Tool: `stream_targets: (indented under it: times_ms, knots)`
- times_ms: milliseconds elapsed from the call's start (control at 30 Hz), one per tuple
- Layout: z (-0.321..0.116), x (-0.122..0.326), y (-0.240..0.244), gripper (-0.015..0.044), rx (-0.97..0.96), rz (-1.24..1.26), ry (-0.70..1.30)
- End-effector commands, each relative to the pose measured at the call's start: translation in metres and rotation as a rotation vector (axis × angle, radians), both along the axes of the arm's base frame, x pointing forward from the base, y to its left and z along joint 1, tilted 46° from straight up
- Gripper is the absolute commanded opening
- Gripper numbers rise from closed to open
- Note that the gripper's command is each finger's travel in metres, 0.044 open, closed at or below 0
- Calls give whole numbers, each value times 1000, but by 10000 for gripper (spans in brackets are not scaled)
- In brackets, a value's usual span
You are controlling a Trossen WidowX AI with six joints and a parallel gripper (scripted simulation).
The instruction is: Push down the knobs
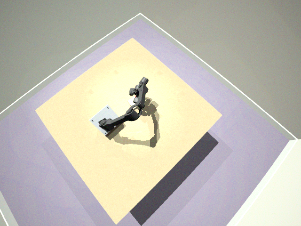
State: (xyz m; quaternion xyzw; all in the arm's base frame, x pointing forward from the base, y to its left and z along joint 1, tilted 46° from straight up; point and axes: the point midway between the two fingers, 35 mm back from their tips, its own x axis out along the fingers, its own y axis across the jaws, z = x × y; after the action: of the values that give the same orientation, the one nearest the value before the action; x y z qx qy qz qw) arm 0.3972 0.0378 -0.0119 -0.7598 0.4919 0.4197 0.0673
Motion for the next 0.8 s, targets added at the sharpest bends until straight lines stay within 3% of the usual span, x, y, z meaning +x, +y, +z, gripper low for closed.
stream_targets:
  times_ms: [0,233,533,767]
  knots:
    - [4,0,3,0,-3,-6,-1]
    - [11,-2,10,0,-3,-6,-1]
    - [7,-4,7,236,-5,-3,5]
    - [7,-80,17,420,4,-3,8]
